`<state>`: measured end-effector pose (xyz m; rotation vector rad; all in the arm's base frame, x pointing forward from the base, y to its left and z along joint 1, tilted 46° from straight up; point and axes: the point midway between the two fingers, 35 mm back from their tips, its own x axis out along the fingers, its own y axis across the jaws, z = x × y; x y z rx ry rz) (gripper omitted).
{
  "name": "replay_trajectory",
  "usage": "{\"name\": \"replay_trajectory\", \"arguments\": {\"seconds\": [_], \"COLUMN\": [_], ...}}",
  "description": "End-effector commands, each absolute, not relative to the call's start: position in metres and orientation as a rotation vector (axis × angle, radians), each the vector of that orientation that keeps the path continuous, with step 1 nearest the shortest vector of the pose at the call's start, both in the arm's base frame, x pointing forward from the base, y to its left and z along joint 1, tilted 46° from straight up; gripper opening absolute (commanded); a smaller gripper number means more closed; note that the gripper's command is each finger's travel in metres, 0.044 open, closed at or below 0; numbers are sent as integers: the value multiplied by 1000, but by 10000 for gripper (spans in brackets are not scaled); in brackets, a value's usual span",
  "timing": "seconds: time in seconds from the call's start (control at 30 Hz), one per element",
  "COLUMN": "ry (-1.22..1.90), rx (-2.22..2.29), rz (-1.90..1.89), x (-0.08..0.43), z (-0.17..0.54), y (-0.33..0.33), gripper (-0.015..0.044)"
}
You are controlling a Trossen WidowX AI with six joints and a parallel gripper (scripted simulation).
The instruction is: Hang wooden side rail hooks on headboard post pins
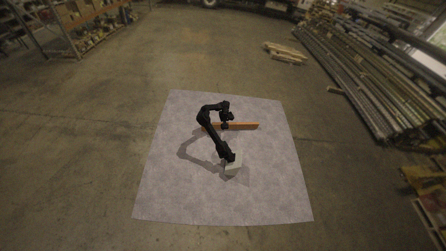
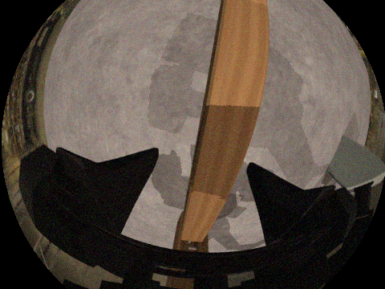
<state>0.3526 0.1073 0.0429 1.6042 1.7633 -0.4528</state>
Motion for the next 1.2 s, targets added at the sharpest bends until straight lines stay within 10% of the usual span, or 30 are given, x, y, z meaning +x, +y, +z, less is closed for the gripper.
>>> {"name": "replay_trajectory", "arguments": {"seconds": [0.0, 0.23, 0.63, 1.17], "ry": [1778, 1778, 1778, 1779], "rx": [1607, 1608, 1608, 1616], "rz": [-459, -459, -459, -471], "x": [350, 349, 349, 348], "z": [36, 33, 33, 33], "y": [114, 118, 118, 117], "gripper": [440, 440, 125, 0]}}
